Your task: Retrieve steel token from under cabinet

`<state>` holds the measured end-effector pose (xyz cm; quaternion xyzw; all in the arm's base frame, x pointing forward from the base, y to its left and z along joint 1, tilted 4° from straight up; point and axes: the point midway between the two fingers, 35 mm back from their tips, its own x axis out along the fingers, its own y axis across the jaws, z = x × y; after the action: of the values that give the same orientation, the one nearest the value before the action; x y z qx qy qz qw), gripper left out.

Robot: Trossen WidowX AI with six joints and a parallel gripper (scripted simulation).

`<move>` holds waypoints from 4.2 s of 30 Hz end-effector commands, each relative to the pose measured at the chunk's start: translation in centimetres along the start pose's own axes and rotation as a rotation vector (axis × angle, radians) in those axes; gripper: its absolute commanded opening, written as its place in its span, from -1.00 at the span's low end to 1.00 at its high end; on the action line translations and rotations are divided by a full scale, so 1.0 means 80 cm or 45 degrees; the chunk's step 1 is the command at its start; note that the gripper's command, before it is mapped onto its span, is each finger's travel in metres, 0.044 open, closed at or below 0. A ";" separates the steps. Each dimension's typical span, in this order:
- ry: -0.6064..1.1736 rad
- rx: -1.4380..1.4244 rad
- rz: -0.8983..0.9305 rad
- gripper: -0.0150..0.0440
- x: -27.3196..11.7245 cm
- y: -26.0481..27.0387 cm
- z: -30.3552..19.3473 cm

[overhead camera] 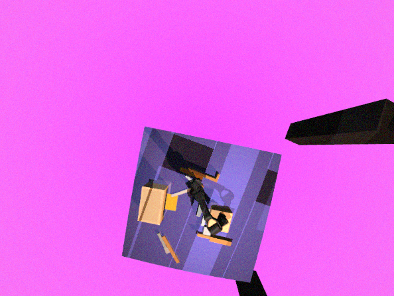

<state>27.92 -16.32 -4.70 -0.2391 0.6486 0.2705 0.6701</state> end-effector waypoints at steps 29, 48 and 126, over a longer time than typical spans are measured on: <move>-0.002 0.121 -0.008 0.42 0.001 0.000 0.000; -0.001 0.121 -0.002 -0.09 0.002 0.002 -0.001; -0.013 0.194 -0.009 -0.49 0.000 -0.022 0.138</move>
<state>36.71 -10.43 -4.29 -0.1881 0.6643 0.2201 0.6892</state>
